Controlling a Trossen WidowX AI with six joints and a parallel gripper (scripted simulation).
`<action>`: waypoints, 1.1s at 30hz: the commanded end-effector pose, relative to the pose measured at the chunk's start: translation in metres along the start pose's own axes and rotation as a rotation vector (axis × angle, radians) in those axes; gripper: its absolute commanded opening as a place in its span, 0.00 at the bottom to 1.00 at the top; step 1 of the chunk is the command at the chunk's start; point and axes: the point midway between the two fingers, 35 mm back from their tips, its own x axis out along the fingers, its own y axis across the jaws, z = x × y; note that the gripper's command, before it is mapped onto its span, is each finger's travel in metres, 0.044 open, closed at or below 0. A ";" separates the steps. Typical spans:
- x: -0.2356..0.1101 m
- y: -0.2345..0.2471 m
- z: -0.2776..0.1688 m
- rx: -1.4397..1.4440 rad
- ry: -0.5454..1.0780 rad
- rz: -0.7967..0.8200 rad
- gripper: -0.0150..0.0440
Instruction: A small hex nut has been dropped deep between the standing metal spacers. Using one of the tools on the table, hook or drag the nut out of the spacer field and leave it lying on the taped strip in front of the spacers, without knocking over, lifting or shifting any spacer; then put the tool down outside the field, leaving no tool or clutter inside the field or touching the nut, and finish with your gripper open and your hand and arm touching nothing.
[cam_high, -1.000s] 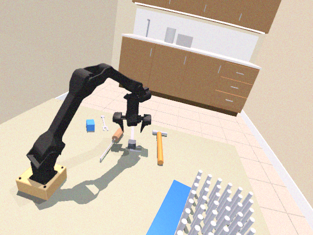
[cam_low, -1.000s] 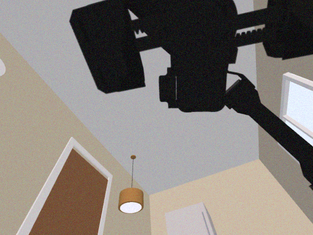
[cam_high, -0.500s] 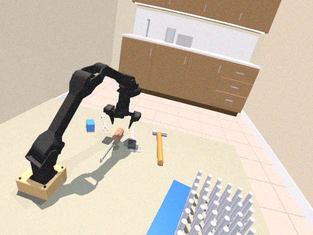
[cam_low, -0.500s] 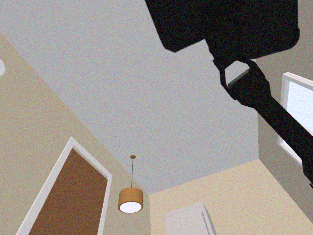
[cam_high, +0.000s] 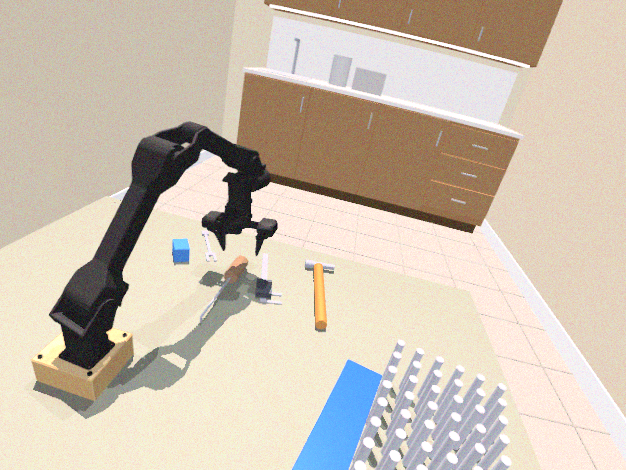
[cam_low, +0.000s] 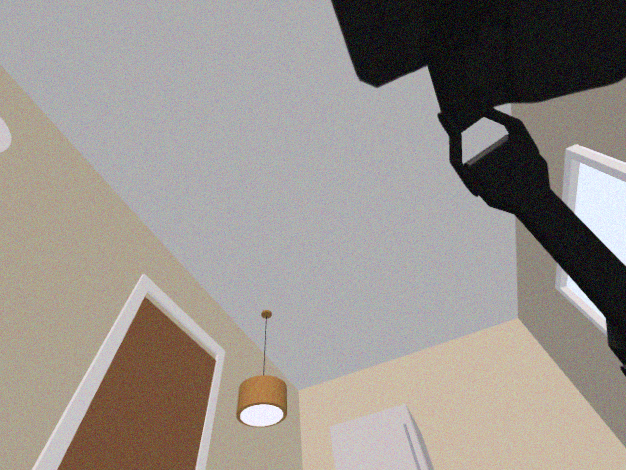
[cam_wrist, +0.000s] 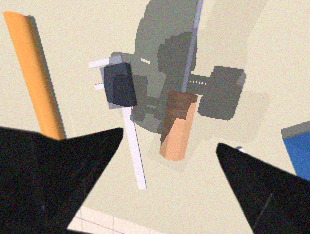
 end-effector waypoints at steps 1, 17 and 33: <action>-0.008 -0.007 -0.002 -0.002 0.017 0.110 1.00; -0.008 -0.007 -0.002 -0.002 0.017 0.110 0.73; 0.006 -0.008 -0.004 -0.002 0.017 0.110 0.73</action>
